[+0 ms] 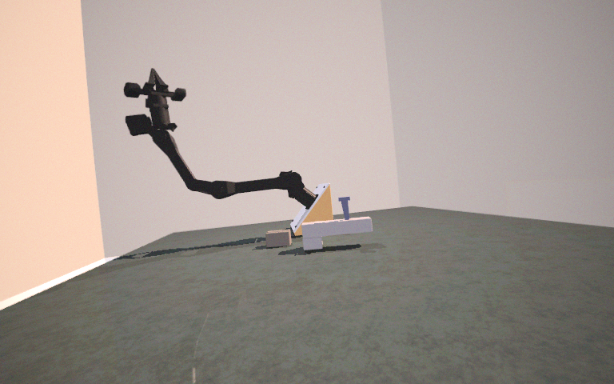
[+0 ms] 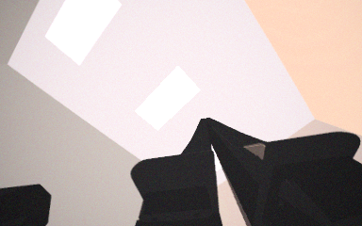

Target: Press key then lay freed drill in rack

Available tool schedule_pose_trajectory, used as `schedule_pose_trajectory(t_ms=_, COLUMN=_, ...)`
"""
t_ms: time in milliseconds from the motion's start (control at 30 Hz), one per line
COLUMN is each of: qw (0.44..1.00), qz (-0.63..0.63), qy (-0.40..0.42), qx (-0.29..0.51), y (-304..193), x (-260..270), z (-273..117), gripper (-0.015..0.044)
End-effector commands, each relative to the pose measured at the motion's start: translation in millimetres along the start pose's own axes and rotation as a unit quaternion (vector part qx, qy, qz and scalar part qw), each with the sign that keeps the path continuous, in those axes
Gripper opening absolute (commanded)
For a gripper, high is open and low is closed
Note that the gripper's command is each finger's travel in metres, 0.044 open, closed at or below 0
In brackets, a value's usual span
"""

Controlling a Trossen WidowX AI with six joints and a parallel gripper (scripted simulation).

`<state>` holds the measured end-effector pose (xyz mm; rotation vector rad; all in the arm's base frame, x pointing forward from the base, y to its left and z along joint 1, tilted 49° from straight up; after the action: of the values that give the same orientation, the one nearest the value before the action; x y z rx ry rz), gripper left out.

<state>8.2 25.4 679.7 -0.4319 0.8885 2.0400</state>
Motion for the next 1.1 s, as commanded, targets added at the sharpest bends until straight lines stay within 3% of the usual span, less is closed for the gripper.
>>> schedule_pose_trajectory(t_ms=0, qw=0.998, qz=0.01, qy=0.04, qx=0.05, y=-23.8, x=35.8, z=23.5, gripper=0.0)
schedule_pose_trajectory(t_ms=567, qw=0.943, qz=0.055, qy=0.11, qx=0.31, y=-166.4, x=142.0, z=74.5, gripper=0.0)
schedule_pose_trajectory(t_ms=833, qw=0.854, qz=0.111, qy=0.091, qx=0.499, y=-278.8, x=191.2, z=59.9, gripper=0.0)
schedule_pose_trajectory(t_ms=1067, qw=0.736, qz=0.159, qy=0.028, qx=0.658, y=-380.2, x=222.8, z=15.0, gripper=0.0)
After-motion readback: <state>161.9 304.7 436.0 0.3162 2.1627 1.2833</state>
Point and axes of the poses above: the point midway between the two fingers, 35 mm back from their tips, its own z axis out along the fingers, its own x axis across the jaws, y = z × x, the point moved 3 cm from there along -z, back along the fingers, and after that the axes turned 3 degrees about z, right-handed, at the moved point
